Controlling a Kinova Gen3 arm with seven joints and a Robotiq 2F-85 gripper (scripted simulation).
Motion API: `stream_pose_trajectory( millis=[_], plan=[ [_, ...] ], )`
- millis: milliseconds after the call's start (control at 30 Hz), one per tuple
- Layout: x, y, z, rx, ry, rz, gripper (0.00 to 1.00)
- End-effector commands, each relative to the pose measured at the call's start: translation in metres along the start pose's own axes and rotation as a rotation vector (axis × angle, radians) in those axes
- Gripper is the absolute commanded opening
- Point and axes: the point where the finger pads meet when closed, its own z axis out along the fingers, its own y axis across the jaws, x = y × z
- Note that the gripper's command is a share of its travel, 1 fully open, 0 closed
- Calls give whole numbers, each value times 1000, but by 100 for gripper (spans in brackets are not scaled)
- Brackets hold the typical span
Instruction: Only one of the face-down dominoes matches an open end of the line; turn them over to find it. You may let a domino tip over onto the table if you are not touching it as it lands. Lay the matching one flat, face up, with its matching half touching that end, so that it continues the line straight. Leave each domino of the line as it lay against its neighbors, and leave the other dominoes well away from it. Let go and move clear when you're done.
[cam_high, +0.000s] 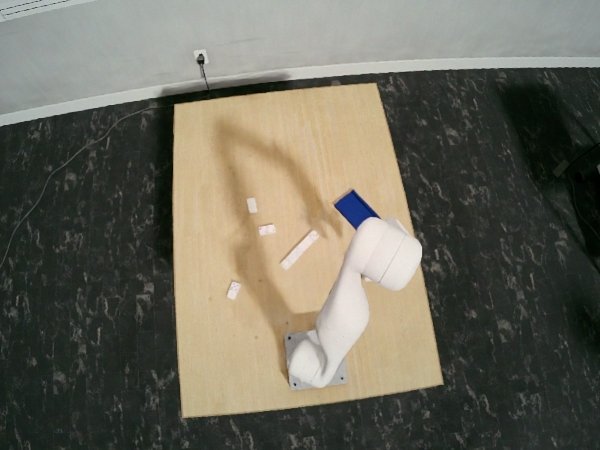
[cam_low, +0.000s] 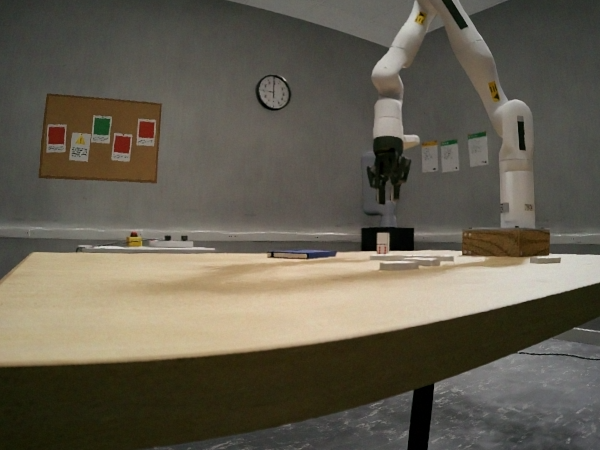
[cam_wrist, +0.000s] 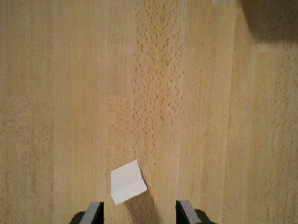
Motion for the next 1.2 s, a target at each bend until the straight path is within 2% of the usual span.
stream_pose_trajectory(
  millis=[0, 400, 1167],
  plan=[
    [0, 0, 0, 15, -3, -18, 49],
    [0, -1, 0, 59, -10, -77, 49],
    [0, -1, 0, 76, -13, -100, 49]
  ],
)
